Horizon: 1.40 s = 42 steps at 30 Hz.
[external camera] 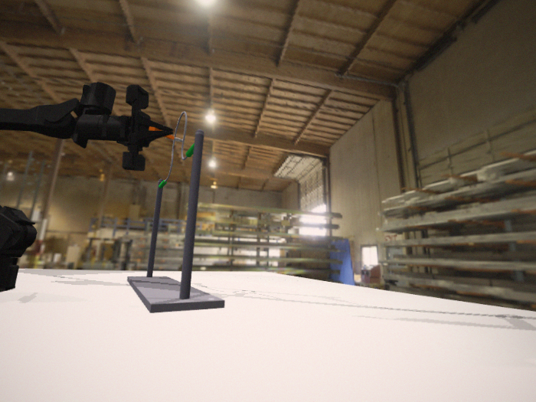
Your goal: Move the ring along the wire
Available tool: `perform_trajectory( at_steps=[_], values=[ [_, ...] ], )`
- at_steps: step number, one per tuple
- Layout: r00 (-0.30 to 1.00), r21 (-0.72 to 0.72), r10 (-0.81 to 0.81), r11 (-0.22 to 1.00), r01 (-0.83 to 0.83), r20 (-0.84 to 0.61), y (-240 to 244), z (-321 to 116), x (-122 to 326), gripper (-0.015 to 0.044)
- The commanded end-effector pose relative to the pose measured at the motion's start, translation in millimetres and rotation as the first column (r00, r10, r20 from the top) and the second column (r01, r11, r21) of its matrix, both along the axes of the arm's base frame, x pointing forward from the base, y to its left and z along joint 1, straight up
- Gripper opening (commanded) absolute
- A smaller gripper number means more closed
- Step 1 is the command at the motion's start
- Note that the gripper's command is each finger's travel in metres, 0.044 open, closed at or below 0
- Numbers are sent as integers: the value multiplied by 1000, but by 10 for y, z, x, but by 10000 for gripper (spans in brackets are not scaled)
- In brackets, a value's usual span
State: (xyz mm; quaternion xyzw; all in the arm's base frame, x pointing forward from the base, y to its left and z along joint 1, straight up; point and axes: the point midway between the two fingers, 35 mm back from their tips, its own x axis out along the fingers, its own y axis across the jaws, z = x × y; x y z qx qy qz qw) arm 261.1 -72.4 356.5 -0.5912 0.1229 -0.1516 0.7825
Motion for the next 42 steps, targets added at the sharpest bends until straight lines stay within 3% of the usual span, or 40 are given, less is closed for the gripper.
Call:
perform_trajectory(
  at_steps=[1, 27, 42],
  values=[
    [1000, -69, -4, 998, 5, 10, -13, 23, -7, -150],
    [998, -434, 2, 900, 24, 60, -23, 197, -8, -150],
    [997, -528, 7, 849, 33, 73, -39, 173, -6, -150]
  ],
)
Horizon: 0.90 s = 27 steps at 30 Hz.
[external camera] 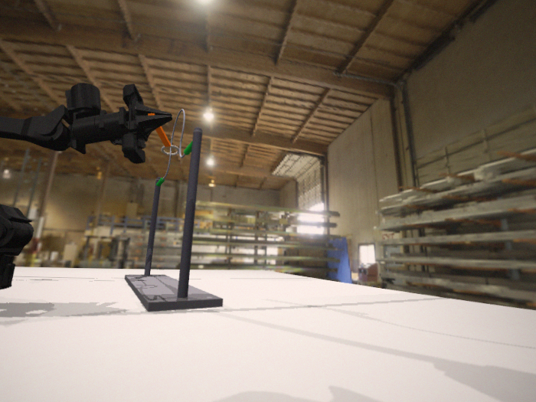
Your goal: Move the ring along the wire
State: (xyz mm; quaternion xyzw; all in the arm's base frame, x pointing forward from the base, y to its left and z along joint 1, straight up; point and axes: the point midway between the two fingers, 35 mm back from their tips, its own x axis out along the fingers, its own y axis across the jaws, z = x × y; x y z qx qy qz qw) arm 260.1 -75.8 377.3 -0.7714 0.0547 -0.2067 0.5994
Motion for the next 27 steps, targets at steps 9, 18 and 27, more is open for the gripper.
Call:
perform_trajectory(
  at_steps=[9, 18, 27],
  values=[
    [1000, 34, 2, 999, -2, -7, -51, -176, 12, -150],
    [1000, 180, 6, 984, -1, -25, -90, -429, 21, -150],
    [999, 357, 15, 934, 3, -47, -80, -721, 24, -150]
  ],
)
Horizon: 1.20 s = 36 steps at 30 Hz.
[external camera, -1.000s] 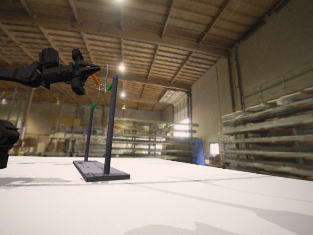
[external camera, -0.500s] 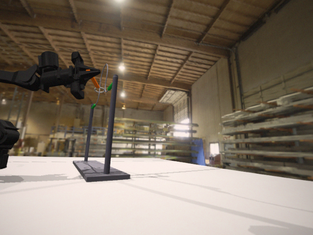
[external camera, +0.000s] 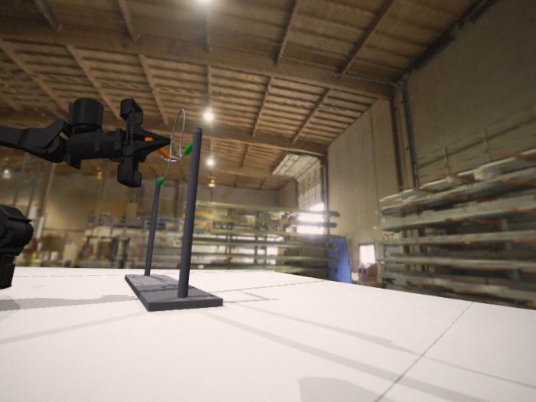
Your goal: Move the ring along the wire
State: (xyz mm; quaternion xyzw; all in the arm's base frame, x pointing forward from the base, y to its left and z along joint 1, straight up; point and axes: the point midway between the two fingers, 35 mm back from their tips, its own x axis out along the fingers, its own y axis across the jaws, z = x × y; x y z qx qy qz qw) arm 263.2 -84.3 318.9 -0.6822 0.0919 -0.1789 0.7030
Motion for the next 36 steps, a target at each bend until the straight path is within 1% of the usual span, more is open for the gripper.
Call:
perform_trajectory(
  at_steps=[1, 9, 17, 27, 33, 36],
  values=[
    [1000, 103, -2, 995, 3, -14, 10, -173, -7, -150],
    [999, 294, 6, 956, 6, -39, 85, -465, -13, -150],
    [998, 478, 18, 878, 14, -62, 217, -741, -25, -150],
    [995, 680, 41, 733, 30, -87, 455, -1040, -51, -150],
    [994, 781, 100, 624, -35, -36, 611, -1213, 21, -150],
    [994, 813, 108, 581, -38, -30, 678, -1263, 23, -150]
  ],
)
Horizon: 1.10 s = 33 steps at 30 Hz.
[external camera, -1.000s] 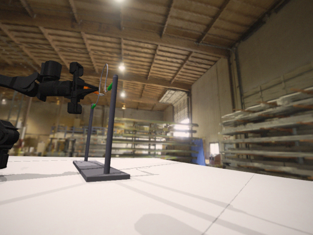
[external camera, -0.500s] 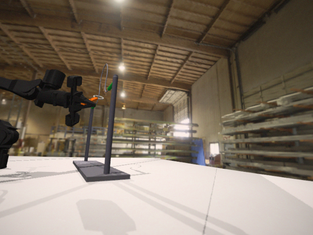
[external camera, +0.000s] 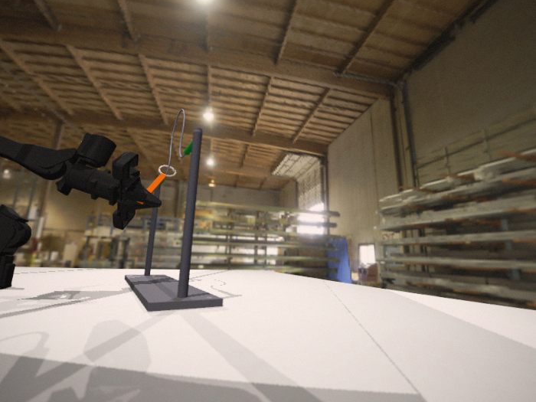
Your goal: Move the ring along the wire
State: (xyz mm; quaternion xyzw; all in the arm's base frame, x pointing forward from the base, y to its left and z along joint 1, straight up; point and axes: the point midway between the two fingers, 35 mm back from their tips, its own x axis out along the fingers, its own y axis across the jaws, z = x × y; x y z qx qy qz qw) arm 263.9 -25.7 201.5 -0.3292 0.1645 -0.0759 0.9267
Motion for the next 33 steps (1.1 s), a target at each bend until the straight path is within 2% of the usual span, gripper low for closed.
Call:
perform_trajectory(
  at_steps=[1, 17, 33],
  values=[
    [1000, 92, 19, 996, -19, 4, 115, -104, 14, -150],
    [999, 419, 30, 908, -14, -31, 630, -308, -46, -150],
    [998, 574, 40, 819, -5, -48, 1003, -341, -94, -150]
  ],
)
